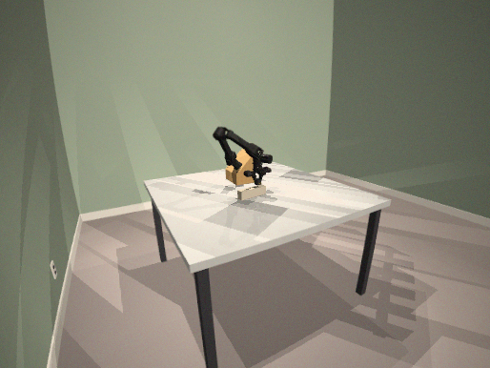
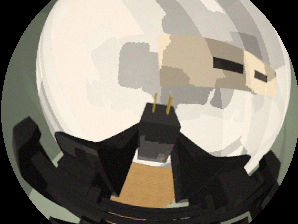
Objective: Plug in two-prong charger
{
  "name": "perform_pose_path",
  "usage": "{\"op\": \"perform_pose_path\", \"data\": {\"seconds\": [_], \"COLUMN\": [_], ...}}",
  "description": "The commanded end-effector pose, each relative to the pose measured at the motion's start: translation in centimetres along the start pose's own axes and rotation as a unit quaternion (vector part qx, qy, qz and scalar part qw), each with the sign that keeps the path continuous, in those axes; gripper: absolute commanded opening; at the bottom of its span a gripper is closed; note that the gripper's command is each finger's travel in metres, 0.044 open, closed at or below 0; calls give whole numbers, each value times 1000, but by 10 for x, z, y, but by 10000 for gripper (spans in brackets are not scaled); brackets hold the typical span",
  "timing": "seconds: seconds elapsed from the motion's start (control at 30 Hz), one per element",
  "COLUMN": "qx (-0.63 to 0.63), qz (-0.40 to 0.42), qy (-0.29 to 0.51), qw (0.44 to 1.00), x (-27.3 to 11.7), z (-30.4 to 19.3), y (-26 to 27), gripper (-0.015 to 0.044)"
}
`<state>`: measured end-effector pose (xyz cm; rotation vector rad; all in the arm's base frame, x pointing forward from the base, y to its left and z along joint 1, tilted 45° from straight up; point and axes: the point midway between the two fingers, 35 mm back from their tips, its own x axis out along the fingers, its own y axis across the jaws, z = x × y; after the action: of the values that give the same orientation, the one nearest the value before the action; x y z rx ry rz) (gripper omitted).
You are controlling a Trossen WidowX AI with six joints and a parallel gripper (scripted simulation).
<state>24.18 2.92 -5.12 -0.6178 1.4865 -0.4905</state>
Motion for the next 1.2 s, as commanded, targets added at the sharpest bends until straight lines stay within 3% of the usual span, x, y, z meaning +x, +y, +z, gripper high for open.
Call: {"op": "perform_pose_path", "data": {"seconds": [0.0,1.17], "qx": [-4,-62], "qz": [0,-16], "qy": [-5,-6], "qw": [1000,998], "x": [-1,14], "z": [2,-3], "y": [-9,-94], "gripper": [0,0]}}
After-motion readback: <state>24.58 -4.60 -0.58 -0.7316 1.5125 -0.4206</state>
